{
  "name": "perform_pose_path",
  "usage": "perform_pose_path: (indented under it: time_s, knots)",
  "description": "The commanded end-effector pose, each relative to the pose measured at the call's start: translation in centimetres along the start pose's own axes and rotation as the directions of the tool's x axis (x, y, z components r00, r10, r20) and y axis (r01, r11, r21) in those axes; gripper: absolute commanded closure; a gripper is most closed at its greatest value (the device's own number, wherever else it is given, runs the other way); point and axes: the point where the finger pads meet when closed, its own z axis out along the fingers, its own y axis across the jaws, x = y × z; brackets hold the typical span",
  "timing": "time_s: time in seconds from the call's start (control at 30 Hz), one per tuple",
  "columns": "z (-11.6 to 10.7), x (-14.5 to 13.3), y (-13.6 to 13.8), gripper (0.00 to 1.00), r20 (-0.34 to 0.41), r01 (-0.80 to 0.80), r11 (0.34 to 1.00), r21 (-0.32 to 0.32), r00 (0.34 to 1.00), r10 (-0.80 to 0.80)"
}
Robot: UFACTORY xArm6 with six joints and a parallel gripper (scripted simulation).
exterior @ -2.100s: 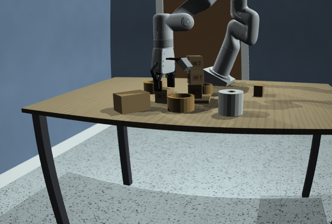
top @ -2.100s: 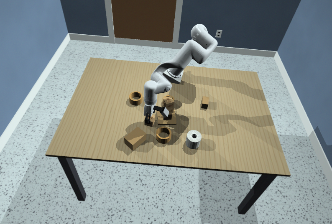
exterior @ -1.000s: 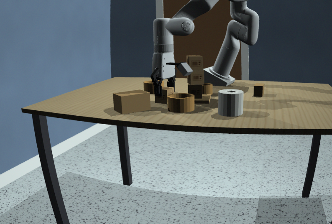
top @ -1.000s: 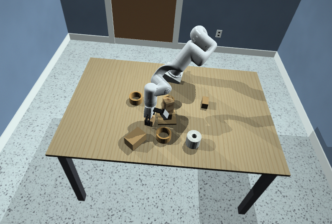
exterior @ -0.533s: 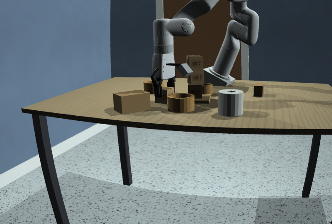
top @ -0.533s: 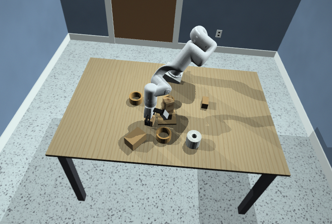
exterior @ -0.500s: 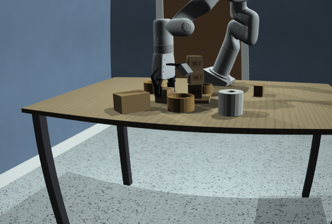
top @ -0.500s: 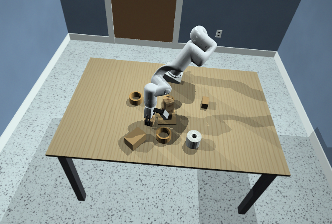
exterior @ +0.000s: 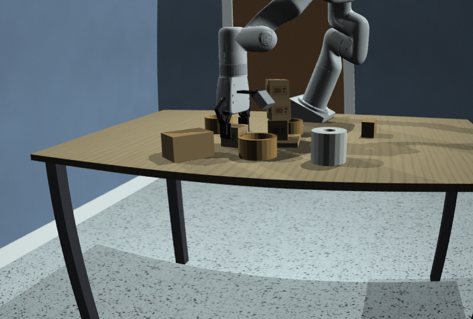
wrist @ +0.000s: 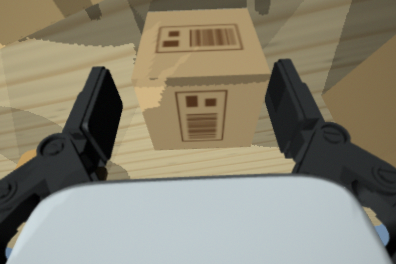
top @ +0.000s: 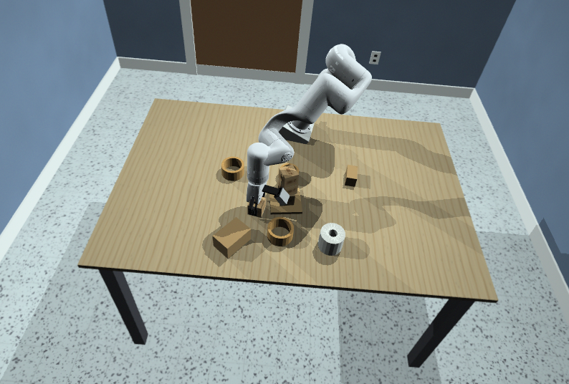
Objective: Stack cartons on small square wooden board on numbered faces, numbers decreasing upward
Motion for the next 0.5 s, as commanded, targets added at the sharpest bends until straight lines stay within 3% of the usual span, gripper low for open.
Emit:
perform_pose_path:
  time_s: [0.0,0.23,0.27,0.47]
  knots:
    - [-0.17,-0.01,0.15,0.00,0.001,0.001,1.000,-0.004,1.000,-0.001]
    - [-0.17,-0.01,0.15,0.00,0.001,0.001,1.000,-0.004,1.000,-0.001]
    - [-0.17,-0.01,0.15,1.00,0.001,0.001,1.000,-0.004,1.000,-0.001]
    - [-0.17,-0.01,0.15,1.00,0.001,0.001,1.000,-0.004,1.000,-0.001]
